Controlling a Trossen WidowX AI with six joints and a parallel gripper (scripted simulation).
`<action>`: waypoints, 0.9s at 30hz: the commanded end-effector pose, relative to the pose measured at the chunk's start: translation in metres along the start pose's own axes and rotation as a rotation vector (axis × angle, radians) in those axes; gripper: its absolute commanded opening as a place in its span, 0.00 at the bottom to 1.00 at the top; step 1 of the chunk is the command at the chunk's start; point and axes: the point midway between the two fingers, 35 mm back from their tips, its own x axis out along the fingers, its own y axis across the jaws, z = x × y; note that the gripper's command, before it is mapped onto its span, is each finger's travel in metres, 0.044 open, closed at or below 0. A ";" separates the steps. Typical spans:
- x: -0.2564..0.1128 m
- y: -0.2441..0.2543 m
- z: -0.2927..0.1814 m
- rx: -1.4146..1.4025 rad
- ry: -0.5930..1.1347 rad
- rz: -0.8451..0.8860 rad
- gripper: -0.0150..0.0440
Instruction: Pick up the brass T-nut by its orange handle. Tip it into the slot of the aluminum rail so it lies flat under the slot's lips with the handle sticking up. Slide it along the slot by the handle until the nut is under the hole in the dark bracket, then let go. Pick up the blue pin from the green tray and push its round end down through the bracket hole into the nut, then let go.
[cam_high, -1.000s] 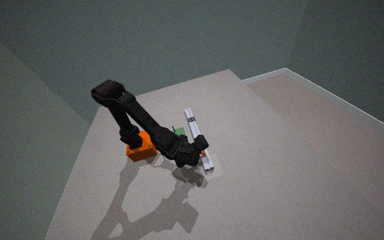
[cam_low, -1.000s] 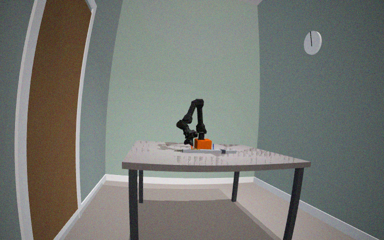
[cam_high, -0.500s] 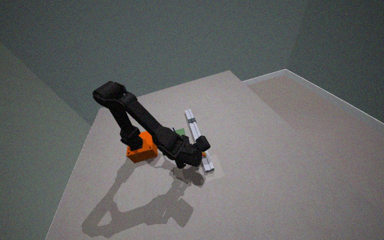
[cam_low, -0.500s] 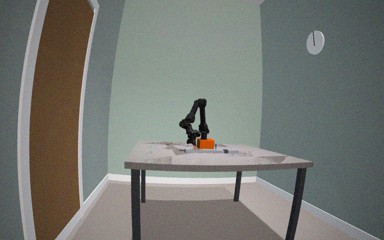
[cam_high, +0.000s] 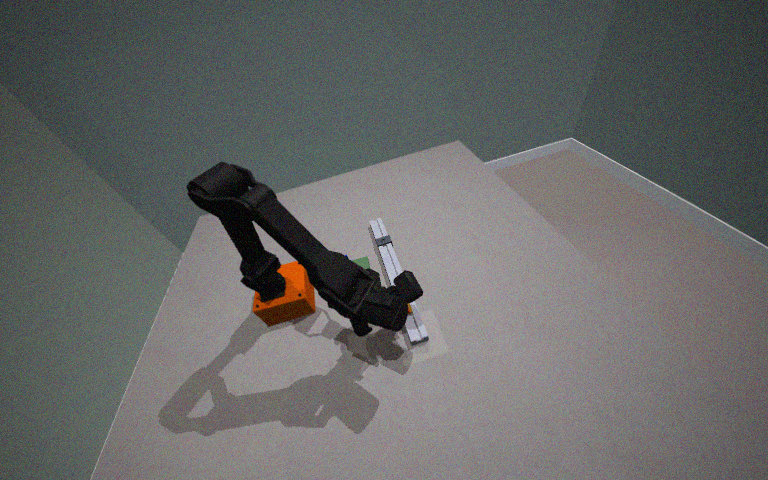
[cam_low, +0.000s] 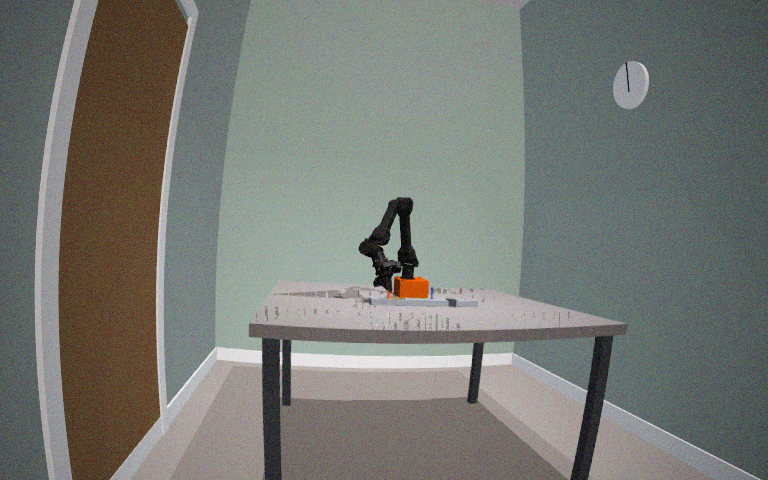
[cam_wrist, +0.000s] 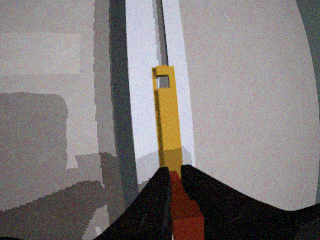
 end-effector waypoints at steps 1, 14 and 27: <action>0.000 -0.001 -0.001 0.008 0.002 0.011 0.00; 0.000 -0.003 -0.001 0.018 0.002 0.045 0.00; 0.001 -0.004 -0.001 0.025 0.000 0.070 0.00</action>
